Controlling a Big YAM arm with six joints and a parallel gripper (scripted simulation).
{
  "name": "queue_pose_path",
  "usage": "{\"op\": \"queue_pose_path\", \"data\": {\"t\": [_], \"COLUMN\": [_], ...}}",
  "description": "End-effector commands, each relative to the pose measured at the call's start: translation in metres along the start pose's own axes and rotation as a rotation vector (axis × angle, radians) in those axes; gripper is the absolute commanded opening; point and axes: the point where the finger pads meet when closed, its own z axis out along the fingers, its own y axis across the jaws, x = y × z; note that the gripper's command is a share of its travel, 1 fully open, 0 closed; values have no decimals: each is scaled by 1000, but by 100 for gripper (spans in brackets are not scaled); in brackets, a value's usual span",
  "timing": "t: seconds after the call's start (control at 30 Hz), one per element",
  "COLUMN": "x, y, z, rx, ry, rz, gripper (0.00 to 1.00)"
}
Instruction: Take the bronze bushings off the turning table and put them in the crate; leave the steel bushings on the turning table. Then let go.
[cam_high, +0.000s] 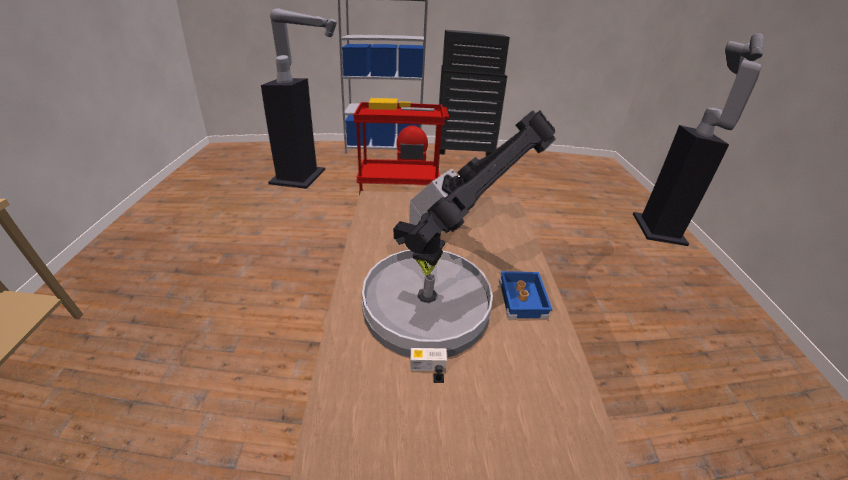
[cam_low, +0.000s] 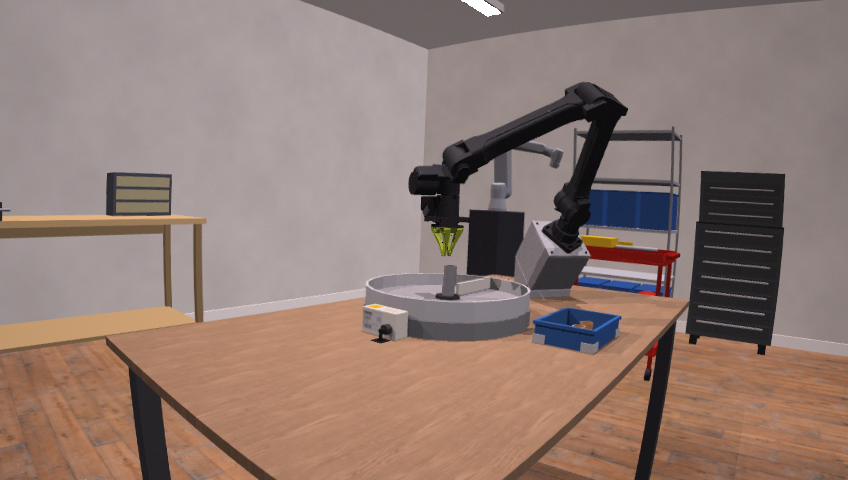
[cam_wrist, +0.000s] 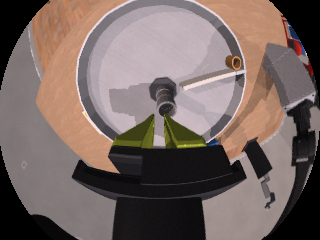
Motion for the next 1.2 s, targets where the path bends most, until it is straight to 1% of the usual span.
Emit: {"op": "queue_pose_path", "data": {"t": [0.0, 0.27, 0.37, 0.4, 0.43, 0.5, 0.6, 0.77, 0.87, 0.93, 1.07, 1.17], "x": [5, 5, 3, -1, -4, -7, -17, -42, -64, -64, -87, -95], "y": [25, 24, 21, 11, 6, 0, -18, -65, -98, -98, -136, -152], "z": [-33, -32, -30, -24, -21, -21, -19, -16, -15, -15, -13, -12], "rx": [-78, -78, -72, -58, -54, -56, -55, -53, -50, -50, -47, -45], "ry": [-9, -9, -8, -6, -6, -6, -6, -6, -11, -11, -15, -13], "rz": [-32, -32, -27, -15, -11, -8, 13, 69, 108, 108, 153, 174], "gripper": [13, 12, 12, 12, 12, 12, 12, 12, 12, 12, 12, 12]}}
